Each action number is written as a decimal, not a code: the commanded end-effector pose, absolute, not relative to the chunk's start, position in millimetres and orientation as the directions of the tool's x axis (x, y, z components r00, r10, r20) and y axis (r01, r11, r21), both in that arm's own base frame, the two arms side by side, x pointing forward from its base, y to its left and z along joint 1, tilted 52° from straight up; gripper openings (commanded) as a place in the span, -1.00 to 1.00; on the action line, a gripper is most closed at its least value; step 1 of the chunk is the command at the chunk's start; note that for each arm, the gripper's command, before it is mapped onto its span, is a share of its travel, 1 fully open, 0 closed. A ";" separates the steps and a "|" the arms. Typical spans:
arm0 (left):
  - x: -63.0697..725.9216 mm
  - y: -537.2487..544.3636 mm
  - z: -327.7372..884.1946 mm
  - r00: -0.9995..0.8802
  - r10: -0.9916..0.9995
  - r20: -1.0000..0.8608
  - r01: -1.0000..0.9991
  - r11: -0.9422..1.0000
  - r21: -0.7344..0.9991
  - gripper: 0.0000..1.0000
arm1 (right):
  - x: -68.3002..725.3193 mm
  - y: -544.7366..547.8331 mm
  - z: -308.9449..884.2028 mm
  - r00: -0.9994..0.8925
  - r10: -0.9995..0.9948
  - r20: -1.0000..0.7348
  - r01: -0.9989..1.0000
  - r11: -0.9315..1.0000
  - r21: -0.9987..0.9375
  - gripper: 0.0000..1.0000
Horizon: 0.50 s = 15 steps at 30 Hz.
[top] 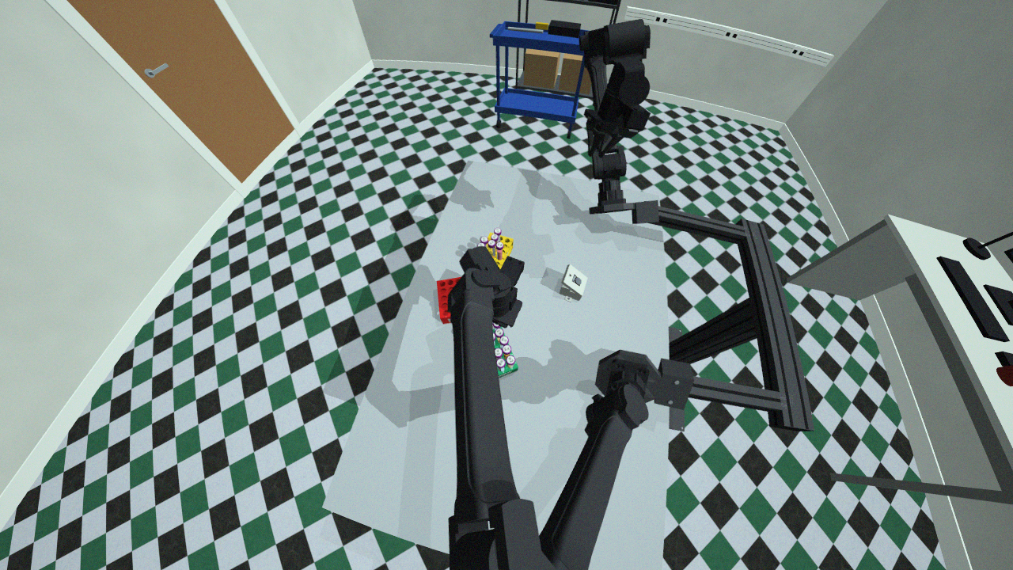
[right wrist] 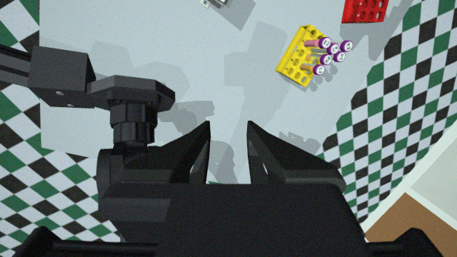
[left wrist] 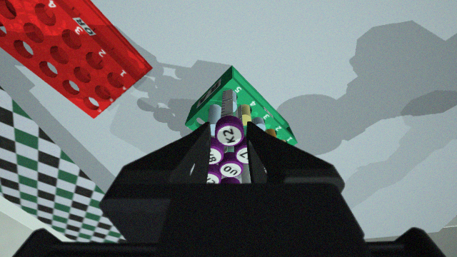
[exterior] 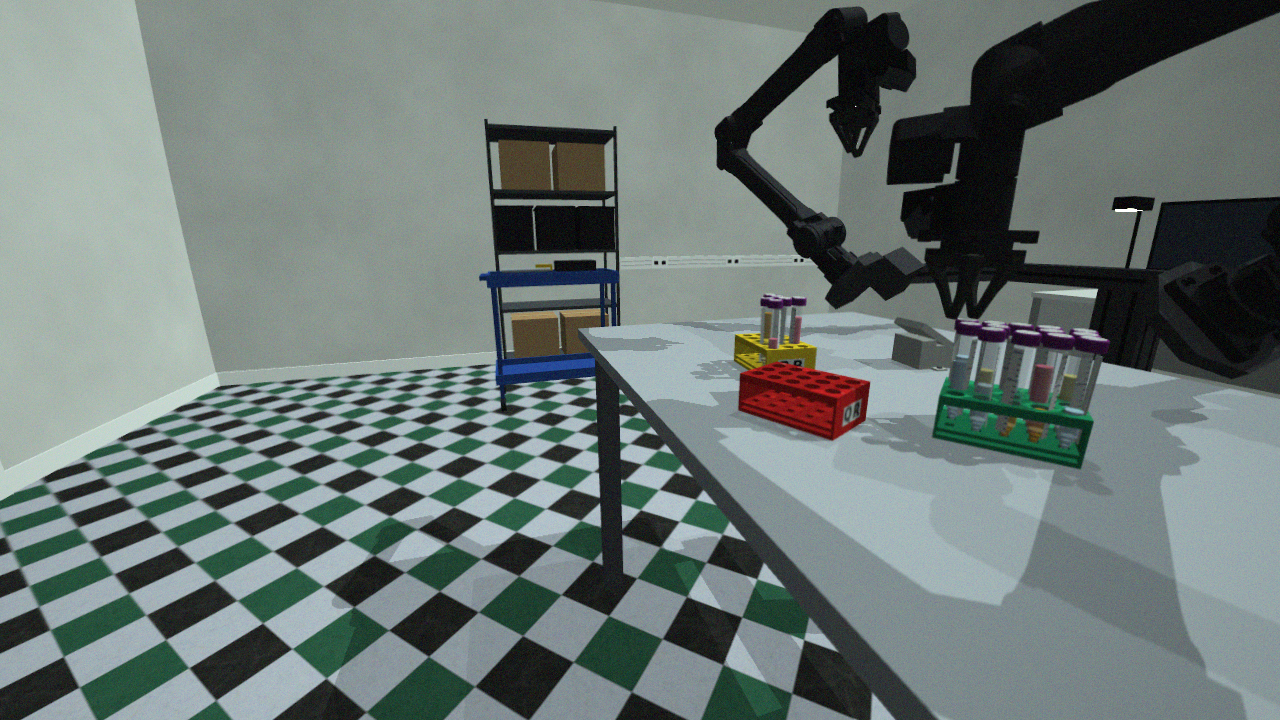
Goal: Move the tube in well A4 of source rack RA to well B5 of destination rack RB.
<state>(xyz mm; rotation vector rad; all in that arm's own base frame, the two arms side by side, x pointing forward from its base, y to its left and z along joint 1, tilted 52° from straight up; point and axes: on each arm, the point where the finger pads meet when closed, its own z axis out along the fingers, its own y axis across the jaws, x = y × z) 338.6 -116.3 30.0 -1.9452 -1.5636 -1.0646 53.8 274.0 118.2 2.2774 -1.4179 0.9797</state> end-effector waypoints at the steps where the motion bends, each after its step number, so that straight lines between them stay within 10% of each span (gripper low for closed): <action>1: 341.0 -107.4 22.1 0.073 0.620 0.781 0.957 -0.264 0.120 -0.40 | 52.9 286.2 123.4 0.288 -0.700 0.653 -0.872 -0.474 -0.123 -0.40; 15: 342.3 -103.1 18.6 0.073 0.620 0.782 0.957 -0.264 0.120 -0.40 | 52.9 286.2 123.4 0.288 -0.700 0.653 -0.872 -0.474 -0.123 -0.40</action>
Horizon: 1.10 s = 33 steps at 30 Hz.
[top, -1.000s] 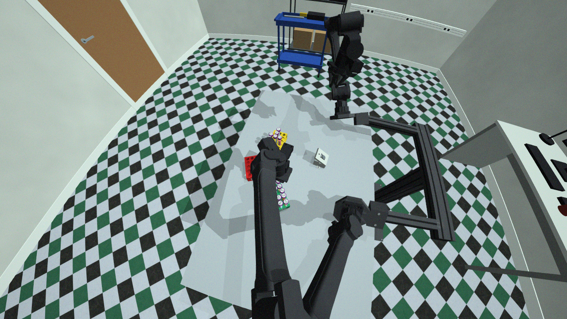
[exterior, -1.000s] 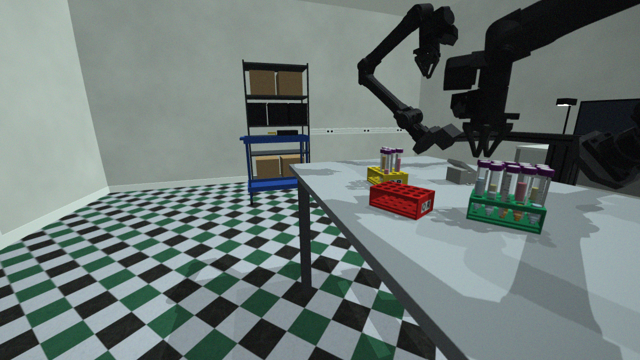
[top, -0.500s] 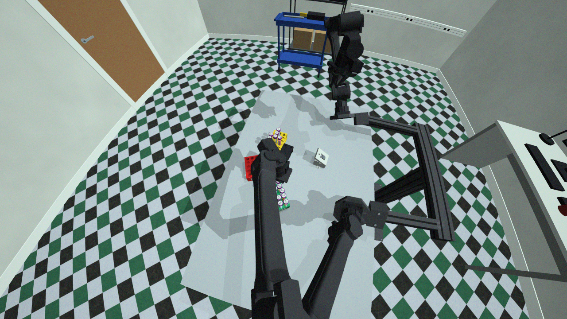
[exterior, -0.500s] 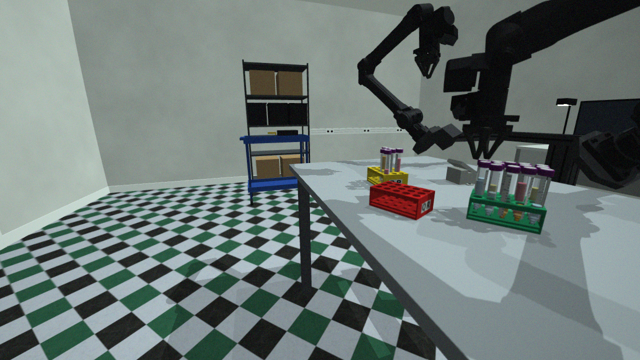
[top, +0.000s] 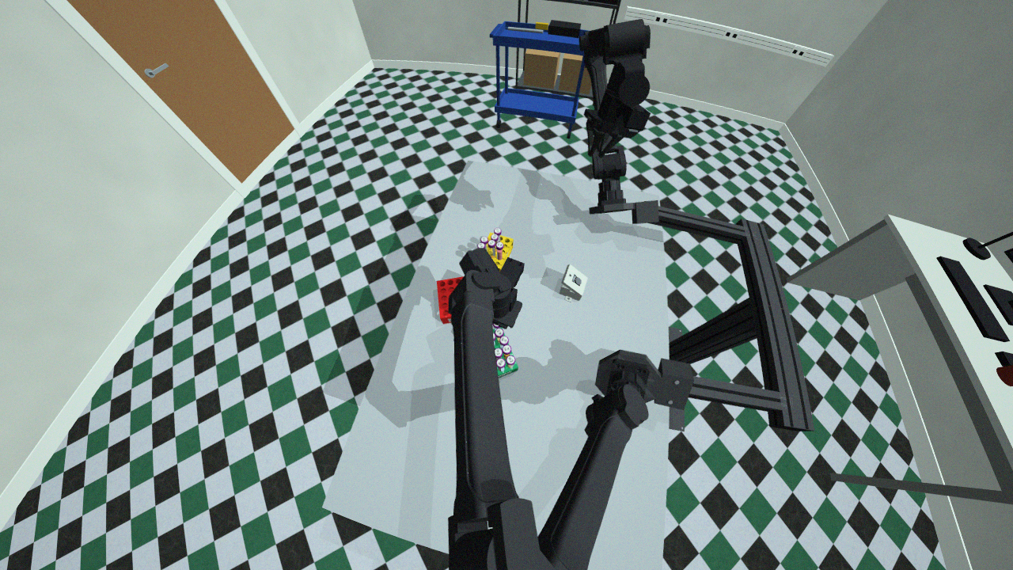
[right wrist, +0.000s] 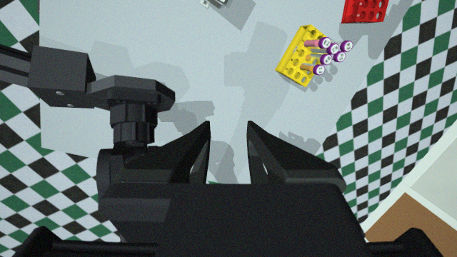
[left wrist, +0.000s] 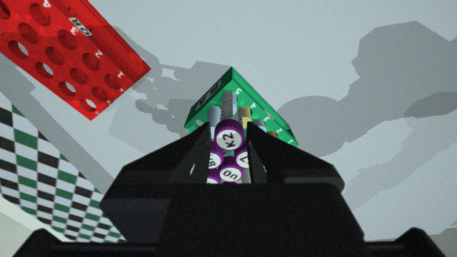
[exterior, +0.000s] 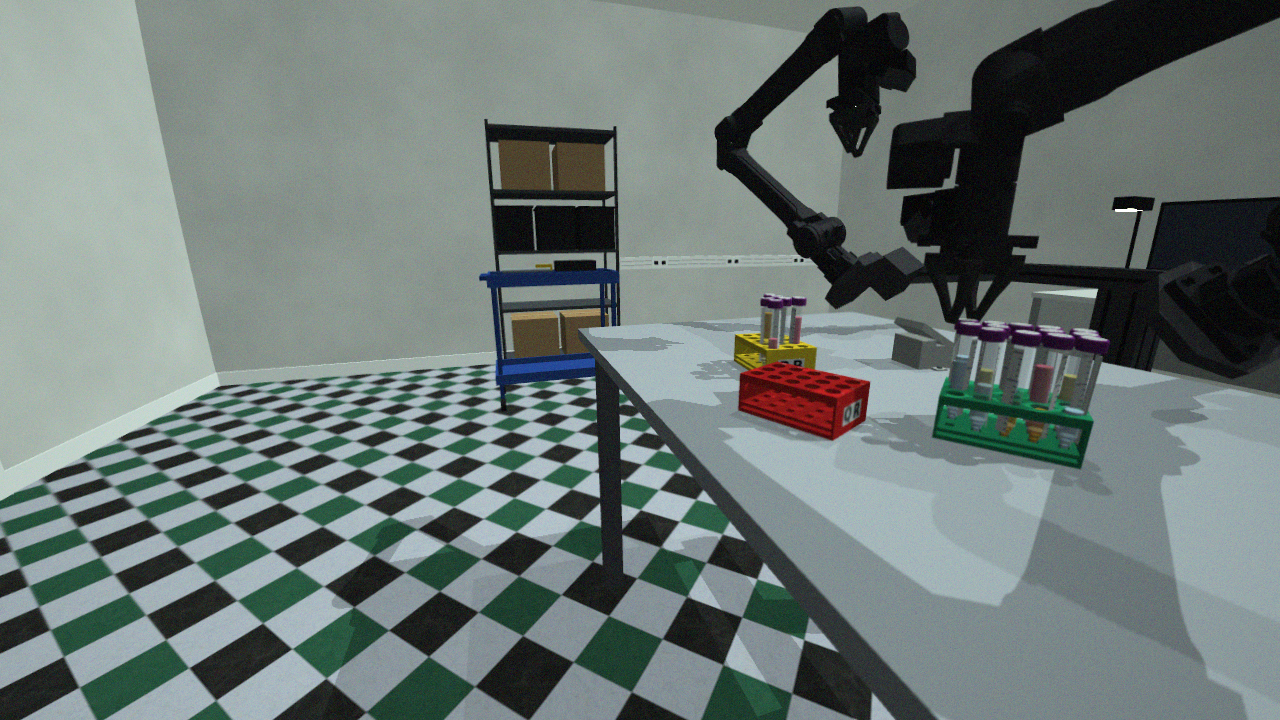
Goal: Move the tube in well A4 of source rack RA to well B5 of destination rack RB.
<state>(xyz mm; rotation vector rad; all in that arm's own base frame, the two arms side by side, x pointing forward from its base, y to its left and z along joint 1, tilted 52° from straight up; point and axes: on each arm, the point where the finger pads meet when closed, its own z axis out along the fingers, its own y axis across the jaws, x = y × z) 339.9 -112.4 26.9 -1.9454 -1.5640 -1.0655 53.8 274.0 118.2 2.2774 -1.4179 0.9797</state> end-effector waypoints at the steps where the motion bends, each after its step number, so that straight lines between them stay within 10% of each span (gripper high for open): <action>1: 342.3 -103.1 18.6 0.073 0.620 0.782 0.957 -0.264 0.120 -0.40 | 52.9 286.2 123.4 0.288 -0.700 0.653 -0.872 -0.474 -0.123 -0.40; 19: 345.0 -101.4 16.7 0.068 0.623 0.780 0.957 -0.261 0.126 -0.40 | 52.9 286.2 123.4 0.288 -0.700 0.653 -0.872 -0.474 -0.123 -0.40; 20: 345.0 -101.4 16.7 0.067 0.623 0.779 0.957 -0.261 0.126 -1.00 | 52.9 286.2 123.4 0.288 -0.700 0.653 -0.872 -0.474 -0.123 -0.40; 33: 345.0 -101.4 16.7 0.067 0.623 0.779 0.957 -0.261 0.127 -1.00 | 52.9 286.2 123.4 0.288 -0.700 0.653 -0.872 -0.474 -0.123 -0.40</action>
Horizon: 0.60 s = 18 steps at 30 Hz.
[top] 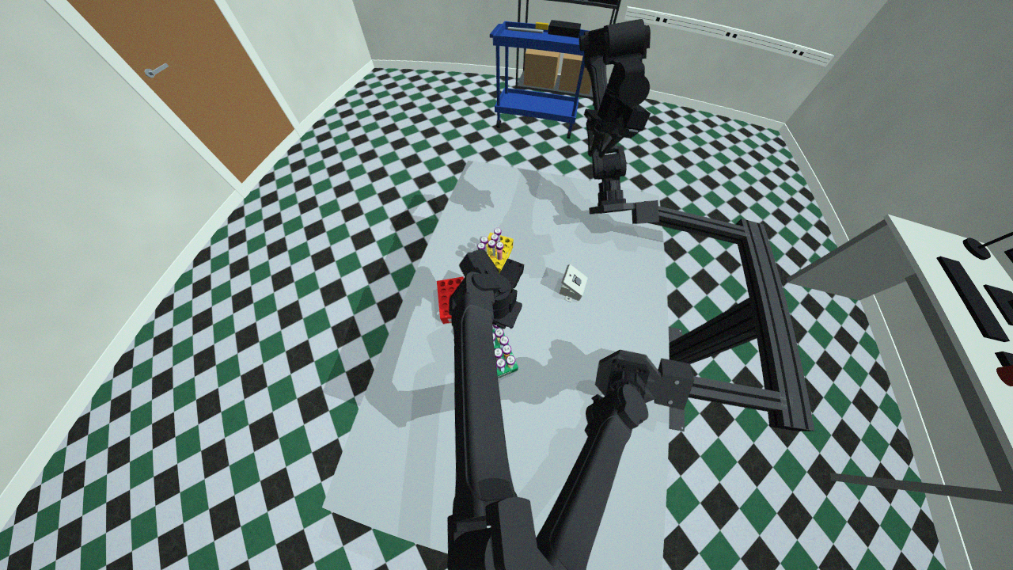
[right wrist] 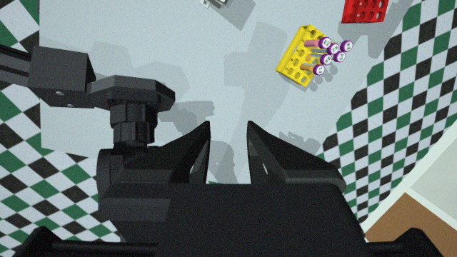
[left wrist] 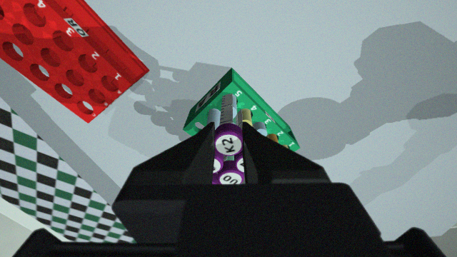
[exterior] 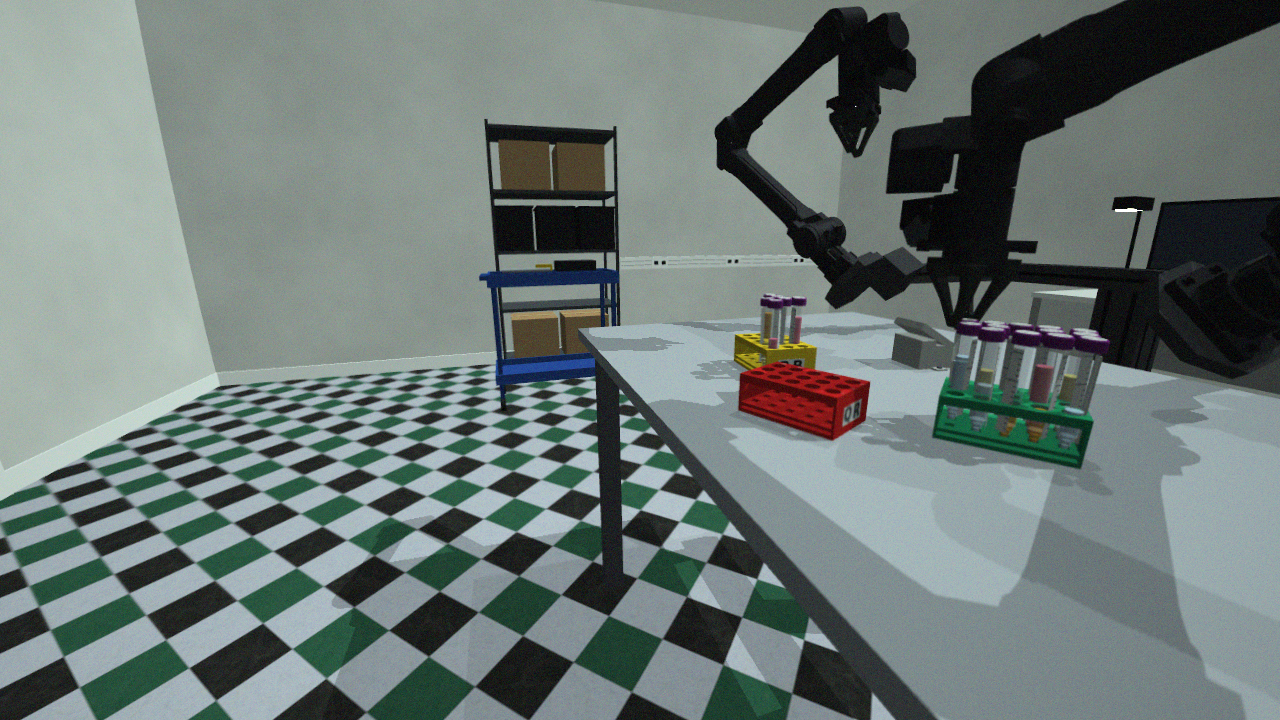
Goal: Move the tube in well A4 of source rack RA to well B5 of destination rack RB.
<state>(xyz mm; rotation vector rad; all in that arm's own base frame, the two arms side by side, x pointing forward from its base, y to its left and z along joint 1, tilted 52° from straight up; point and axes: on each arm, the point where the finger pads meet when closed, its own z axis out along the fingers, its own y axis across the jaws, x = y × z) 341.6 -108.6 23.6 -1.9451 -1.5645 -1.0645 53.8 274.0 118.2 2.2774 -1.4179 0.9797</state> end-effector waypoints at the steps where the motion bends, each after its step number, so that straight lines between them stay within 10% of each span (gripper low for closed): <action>1: 345.0 -101.4 16.7 0.067 0.623 0.779 0.957 -0.261 0.127 -1.00 | 52.9 286.2 123.4 0.288 -0.700 0.653 -0.872 -0.474 -0.123 -0.40; 18: 347.6 -105.4 22.3 0.053 0.626 0.778 0.959 -0.249 0.135 -1.00 | 52.9 286.2 123.4 0.288 -0.700 0.653 -0.872 -0.474 -0.123 -0.40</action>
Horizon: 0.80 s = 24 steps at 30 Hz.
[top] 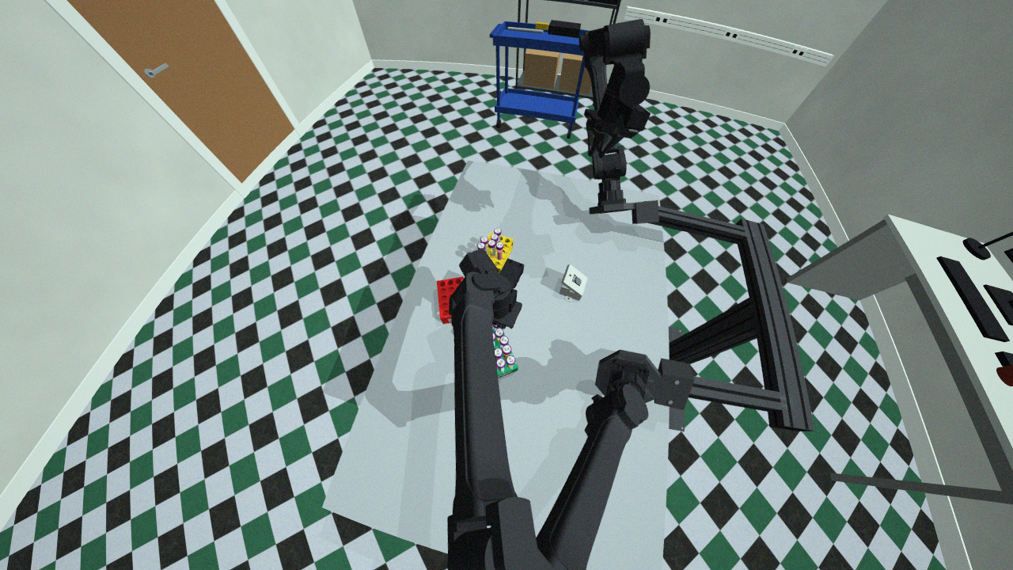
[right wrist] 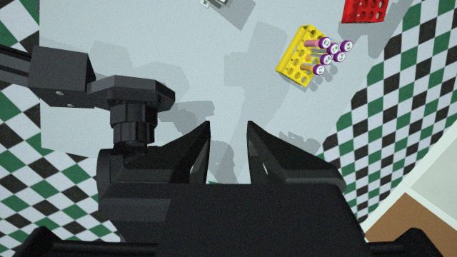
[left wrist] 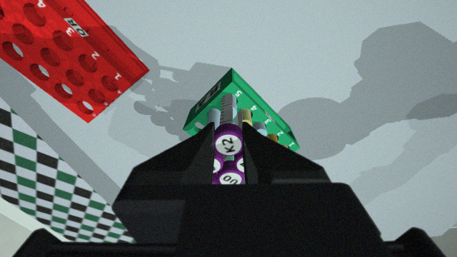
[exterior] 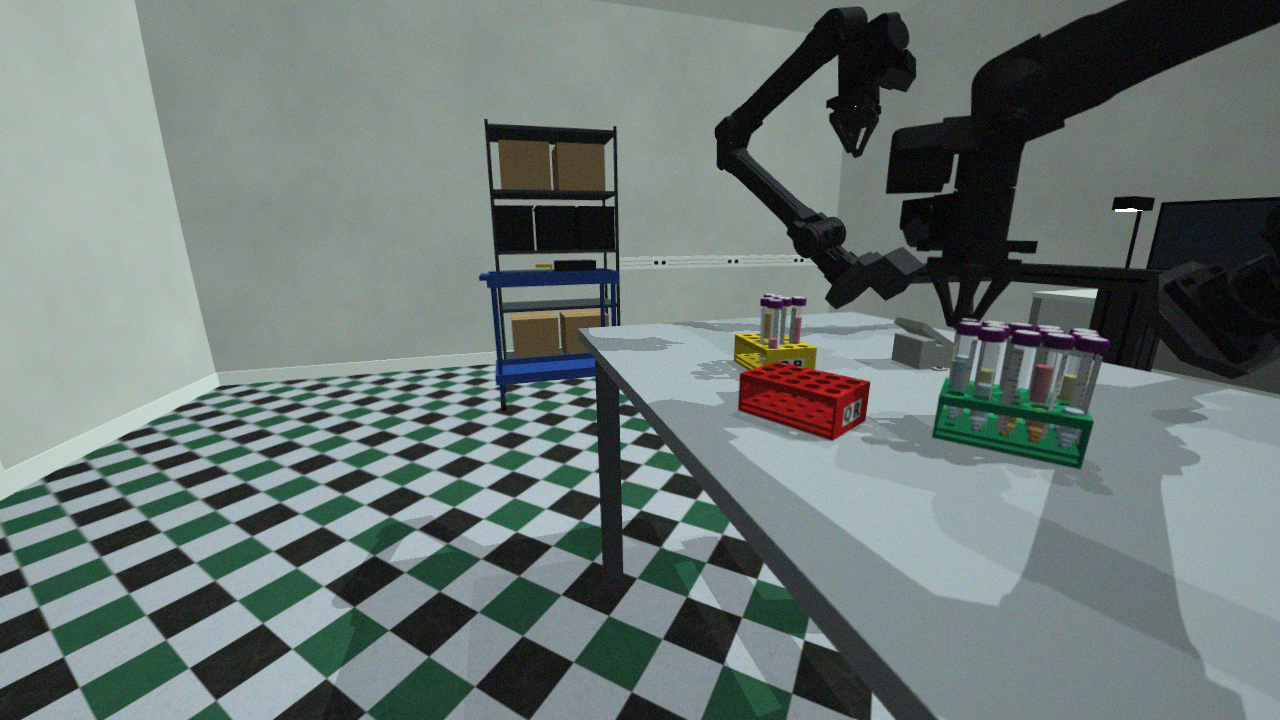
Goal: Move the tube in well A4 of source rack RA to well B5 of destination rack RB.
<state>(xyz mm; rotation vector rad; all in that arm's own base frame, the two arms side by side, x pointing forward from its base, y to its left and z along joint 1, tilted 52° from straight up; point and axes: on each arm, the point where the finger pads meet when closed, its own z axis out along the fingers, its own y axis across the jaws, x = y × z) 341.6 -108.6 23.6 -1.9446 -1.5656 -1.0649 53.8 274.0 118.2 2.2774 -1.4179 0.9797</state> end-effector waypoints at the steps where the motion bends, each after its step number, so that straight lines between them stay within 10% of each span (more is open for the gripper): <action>1: 347.6 -105.4 22.3 0.053 0.626 0.778 0.959 -0.249 0.135 -1.00 | 52.9 286.2 123.4 0.288 -0.700 0.653 -0.872 -0.474 -0.123 -0.40; 24: 346.4 -132.3 31.1 0.065 0.634 0.771 0.947 -0.282 0.151 -1.00 | 52.9 286.2 123.4 0.288 -0.700 0.653 -0.872 -0.474 -0.123 -0.40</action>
